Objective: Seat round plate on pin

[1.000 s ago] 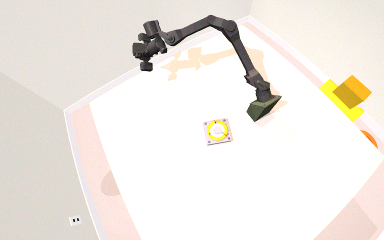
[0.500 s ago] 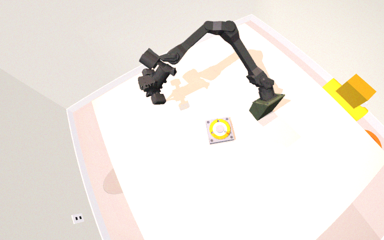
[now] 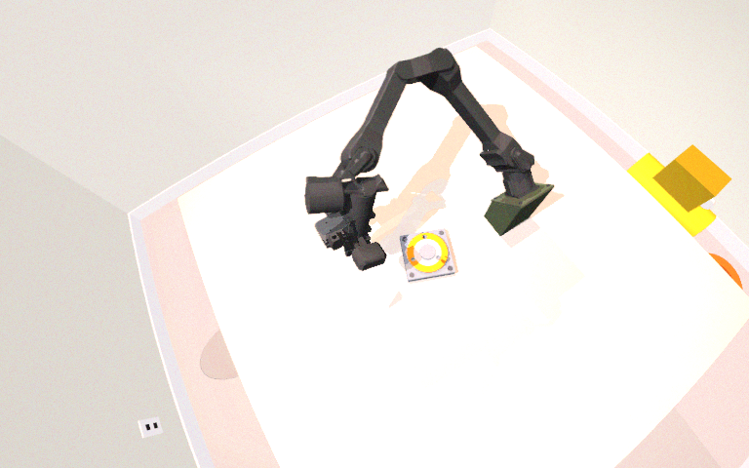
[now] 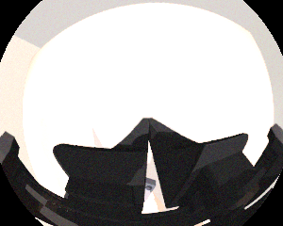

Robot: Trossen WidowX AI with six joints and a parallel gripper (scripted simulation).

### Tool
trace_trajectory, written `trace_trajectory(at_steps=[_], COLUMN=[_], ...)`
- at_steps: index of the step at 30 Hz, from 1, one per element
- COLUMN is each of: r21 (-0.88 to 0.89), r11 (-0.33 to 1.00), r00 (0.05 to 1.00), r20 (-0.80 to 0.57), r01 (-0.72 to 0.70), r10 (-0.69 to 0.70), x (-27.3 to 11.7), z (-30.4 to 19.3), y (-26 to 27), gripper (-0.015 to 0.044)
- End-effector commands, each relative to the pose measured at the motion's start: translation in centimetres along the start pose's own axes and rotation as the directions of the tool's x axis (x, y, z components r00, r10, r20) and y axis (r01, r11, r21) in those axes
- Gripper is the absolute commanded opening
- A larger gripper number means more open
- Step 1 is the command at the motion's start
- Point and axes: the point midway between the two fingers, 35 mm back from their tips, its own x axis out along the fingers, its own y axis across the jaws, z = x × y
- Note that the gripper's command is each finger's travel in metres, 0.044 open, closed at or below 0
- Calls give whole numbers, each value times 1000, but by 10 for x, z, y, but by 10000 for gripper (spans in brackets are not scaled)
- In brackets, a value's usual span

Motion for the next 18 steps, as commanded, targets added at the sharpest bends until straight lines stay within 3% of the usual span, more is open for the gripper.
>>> trace_trajectory(at_steps=[1, 8, 12, 18], r21=[-5, -31, -81, -84], r11=[1000, 999, 989, 988], r00=[991, 952, 906, 903], r20=[-133, -304, -397, -400], r01=[-21, 25, 124, 130], r10=[20, -34, -146, -153], x=[0, -11, -26, -28], z=[-45, -118, -176, -180], y=[53, 105, 122, 122], gripper=[0, 0, 0, 0])
